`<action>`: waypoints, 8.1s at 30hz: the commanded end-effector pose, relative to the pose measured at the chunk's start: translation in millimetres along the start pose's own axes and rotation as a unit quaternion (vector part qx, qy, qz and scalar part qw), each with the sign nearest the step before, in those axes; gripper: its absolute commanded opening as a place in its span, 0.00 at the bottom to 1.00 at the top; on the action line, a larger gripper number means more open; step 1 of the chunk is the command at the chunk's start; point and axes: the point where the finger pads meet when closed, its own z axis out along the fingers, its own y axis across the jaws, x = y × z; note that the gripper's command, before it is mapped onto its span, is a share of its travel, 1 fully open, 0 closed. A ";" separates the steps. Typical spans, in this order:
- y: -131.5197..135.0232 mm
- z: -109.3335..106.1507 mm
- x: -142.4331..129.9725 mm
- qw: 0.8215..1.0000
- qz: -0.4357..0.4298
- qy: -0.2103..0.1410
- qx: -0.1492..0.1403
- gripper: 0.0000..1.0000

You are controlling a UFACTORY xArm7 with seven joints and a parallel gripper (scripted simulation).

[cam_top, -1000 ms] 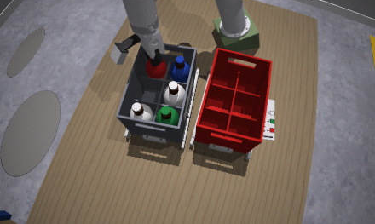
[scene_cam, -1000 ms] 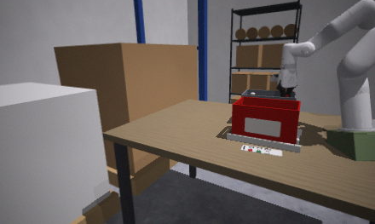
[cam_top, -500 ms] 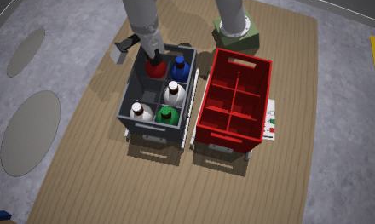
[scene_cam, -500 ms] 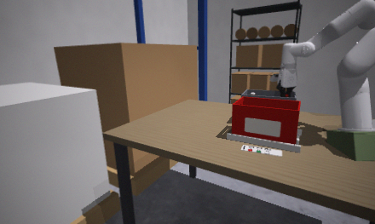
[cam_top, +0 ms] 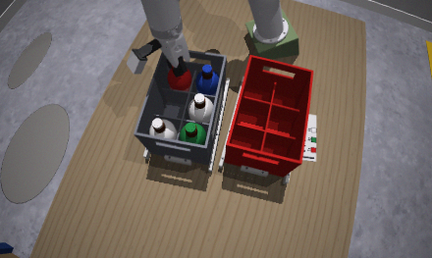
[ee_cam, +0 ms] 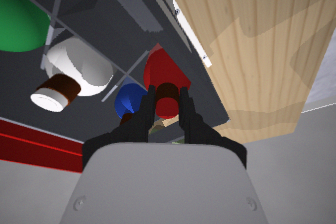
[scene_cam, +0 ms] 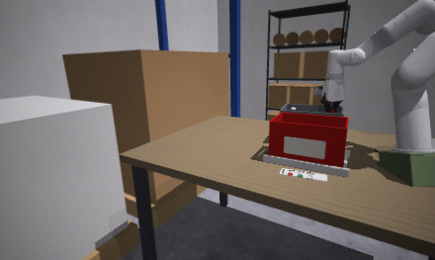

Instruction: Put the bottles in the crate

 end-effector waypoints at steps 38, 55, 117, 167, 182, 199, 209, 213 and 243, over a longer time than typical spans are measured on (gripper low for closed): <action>-0.2 -49.6 1.3 1.000 0.000 0.002 0.000 0.00; -0.2 -74.7 1.2 1.000 0.000 0.002 0.000 0.00; -0.2 -166.5 0.9 1.000 0.000 0.002 0.001 0.00; -35.2 -180.5 -37.7 1.000 0.000 0.002 0.001 0.00; -52.7 -180.4 -57.0 1.000 0.000 0.002 0.001 0.00; -72.8 -180.4 -79.3 1.000 0.000 0.002 0.001 0.00; -83.6 -180.4 -91.2 1.000 0.000 0.002 0.001 0.00; -89.0 -180.4 -97.1 1.000 0.000 0.002 0.001 0.00; -124.0 -180.4 -135.7 1.000 0.000 0.002 0.001 0.00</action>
